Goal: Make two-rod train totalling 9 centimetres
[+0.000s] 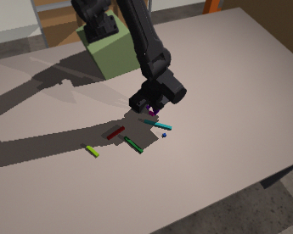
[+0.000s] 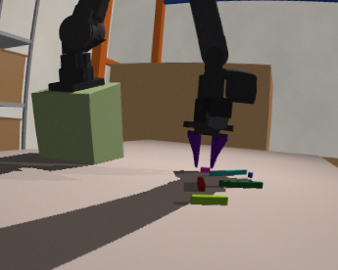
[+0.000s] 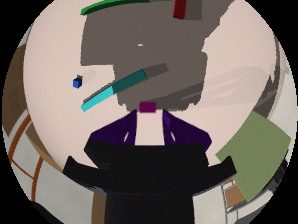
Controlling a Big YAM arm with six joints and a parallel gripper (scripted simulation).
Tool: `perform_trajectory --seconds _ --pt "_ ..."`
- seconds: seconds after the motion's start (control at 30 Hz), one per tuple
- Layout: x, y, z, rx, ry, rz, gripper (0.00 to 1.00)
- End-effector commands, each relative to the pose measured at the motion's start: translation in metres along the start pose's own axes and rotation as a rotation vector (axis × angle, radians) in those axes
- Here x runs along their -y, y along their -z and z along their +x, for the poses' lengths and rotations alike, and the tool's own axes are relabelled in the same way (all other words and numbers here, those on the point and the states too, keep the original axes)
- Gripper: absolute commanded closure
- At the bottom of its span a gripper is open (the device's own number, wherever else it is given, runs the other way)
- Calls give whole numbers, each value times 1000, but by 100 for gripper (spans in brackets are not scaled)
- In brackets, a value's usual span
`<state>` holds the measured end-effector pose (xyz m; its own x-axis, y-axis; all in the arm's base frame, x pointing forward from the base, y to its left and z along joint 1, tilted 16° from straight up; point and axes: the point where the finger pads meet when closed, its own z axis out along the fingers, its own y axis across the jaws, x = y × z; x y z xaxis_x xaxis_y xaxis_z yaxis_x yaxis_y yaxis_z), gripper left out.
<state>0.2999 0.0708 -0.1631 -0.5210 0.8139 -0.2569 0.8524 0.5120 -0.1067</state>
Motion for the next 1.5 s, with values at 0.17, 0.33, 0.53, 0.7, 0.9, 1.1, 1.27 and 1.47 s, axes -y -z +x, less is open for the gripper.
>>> perform_trajectory --seconds 0.17,0.33,0.53,0.7,0.9,1.1,1.27,1.47 --pt "-24 -1 -10 11 -14 -50 66" --pt "-23 -5 -9 11 -12 -47 66" --pt "-26 -2 -11 13 -15 -61 66" --pt "-26 -2 -11 13 -15 -61 66" --pt "-26 -2 -11 13 -15 -61 66" --pt "-26 -2 -11 13 -15 -61 66" --pt "-26 -2 -11 13 -15 -61 66" --pt "-26 -2 -11 13 -15 -61 66"
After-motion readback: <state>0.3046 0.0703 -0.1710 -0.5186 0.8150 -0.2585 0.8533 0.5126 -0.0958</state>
